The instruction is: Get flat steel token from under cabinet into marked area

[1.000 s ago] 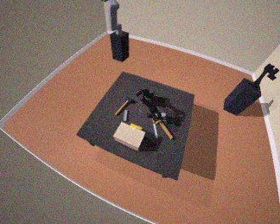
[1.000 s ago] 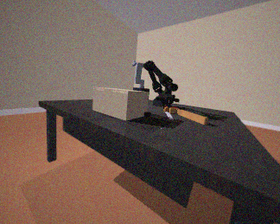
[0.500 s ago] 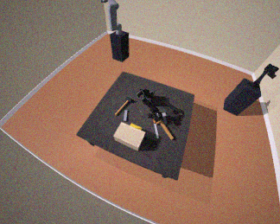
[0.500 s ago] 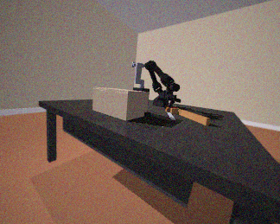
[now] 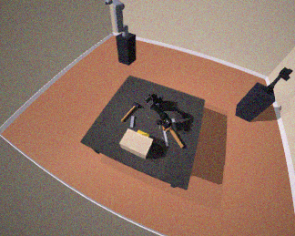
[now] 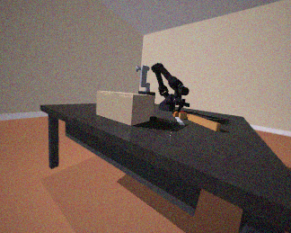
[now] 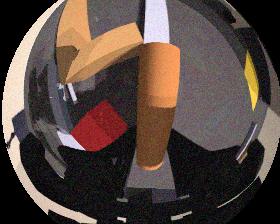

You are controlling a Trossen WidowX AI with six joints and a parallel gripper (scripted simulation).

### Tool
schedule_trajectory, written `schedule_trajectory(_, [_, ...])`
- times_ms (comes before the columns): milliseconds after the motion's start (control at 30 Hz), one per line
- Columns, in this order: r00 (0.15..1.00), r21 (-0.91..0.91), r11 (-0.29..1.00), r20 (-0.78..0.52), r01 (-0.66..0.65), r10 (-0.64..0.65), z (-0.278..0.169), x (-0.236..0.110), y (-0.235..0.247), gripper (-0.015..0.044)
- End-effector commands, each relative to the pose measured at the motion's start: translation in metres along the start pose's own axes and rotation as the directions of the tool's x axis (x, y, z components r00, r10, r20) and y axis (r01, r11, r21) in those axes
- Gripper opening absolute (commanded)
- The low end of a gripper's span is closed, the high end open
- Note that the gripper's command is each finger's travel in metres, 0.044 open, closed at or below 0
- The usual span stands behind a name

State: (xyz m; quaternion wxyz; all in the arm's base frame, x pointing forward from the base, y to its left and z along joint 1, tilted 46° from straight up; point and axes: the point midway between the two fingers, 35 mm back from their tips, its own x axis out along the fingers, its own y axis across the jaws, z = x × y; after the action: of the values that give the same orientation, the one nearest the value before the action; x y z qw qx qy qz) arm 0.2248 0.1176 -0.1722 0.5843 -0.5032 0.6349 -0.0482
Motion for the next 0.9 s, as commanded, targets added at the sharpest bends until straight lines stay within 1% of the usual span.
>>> schedule_trajectory(0, [1.0,-0.006,1.0,0.003,-0.008,0.008,0.0035,-0.0004,0.0076,0.0])
schedule_trajectory(200, [1.0,0.015,1.0,0.003,-0.008,0.008,0.0036,-0.0004,0.0077,0.0])
schedule_trajectory(867, [1.0,0.171,0.985,0.003,-0.009,0.008,0.0031,-0.0004,0.0078,0.0])
